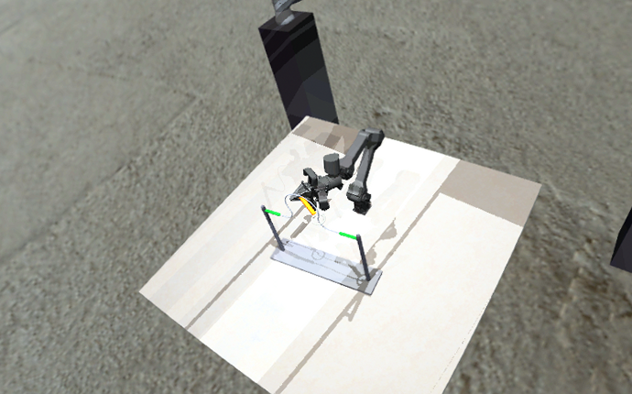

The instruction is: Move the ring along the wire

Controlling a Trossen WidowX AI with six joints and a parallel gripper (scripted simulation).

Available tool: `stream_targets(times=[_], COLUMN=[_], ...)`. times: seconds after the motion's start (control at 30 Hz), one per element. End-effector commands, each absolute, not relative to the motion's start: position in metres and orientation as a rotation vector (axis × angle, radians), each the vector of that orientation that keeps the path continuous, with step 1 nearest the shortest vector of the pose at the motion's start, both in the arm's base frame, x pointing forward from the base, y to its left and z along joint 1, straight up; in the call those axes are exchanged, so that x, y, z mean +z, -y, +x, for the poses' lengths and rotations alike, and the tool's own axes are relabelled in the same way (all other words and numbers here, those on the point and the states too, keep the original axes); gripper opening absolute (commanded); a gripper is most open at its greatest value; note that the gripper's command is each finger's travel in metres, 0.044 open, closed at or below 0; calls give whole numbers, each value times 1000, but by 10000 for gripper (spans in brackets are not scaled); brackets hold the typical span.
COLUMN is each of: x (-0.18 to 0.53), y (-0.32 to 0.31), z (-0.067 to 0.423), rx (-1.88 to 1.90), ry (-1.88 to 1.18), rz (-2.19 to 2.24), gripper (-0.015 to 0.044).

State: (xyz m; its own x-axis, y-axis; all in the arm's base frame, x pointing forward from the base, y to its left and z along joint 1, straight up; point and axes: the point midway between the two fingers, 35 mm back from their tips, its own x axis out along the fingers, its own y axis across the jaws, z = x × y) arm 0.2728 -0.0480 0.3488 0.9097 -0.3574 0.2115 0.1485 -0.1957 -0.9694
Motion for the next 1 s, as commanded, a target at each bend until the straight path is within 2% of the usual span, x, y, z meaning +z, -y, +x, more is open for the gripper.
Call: stream_targets(times=[0.0,0.97], x=[340,237], y=[50,24], z=[273,271], rx=[-449,-267], ry=[-176,-343], rz=[-1656,-995], gripper=[-150,-150])
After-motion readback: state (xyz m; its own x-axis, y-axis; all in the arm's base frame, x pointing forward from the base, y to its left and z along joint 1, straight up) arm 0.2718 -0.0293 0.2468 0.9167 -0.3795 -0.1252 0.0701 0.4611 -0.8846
